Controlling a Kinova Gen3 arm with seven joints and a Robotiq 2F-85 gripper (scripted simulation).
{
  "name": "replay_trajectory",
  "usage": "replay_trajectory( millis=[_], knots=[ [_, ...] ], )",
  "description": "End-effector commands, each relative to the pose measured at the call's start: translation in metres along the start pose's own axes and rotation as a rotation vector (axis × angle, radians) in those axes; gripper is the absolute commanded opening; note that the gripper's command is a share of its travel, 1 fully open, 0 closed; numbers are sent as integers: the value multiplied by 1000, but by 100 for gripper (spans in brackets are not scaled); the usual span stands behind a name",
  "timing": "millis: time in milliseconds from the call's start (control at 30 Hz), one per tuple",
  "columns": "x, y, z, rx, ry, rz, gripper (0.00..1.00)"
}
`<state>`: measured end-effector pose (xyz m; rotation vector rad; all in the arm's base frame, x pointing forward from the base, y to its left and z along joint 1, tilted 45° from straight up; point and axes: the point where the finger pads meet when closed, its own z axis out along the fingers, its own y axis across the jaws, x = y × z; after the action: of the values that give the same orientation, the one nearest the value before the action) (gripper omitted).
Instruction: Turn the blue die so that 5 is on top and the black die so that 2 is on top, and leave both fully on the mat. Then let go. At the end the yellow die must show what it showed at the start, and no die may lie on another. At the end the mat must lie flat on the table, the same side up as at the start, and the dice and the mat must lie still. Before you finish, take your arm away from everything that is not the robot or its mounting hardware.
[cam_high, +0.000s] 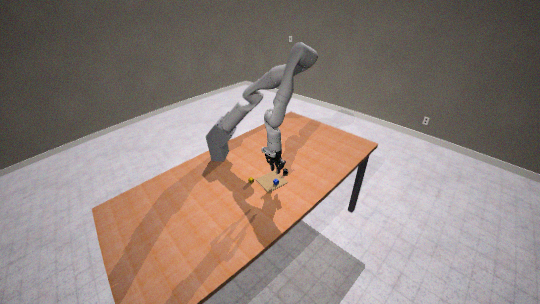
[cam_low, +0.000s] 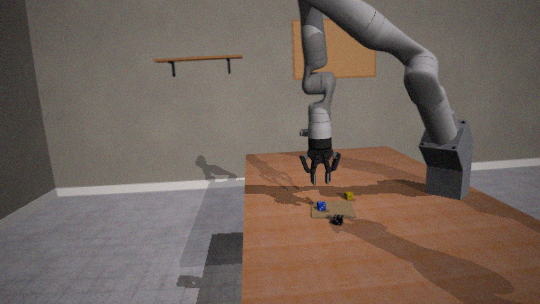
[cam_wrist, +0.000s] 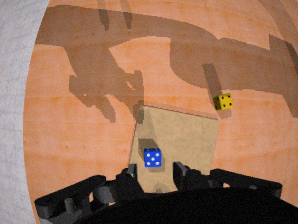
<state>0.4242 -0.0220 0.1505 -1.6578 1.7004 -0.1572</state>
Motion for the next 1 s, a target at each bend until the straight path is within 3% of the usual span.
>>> replay_trajectory(
  millis=[0,167,200,967],
  knots=[
    [0,-1,-4,6,-1,4,41],
    [0,-1,-5,6,-1,4,41],
    [0,-1,-5,6,-1,4,100],
    [0,-1,-5,6,-1,5,100]
  ],
)
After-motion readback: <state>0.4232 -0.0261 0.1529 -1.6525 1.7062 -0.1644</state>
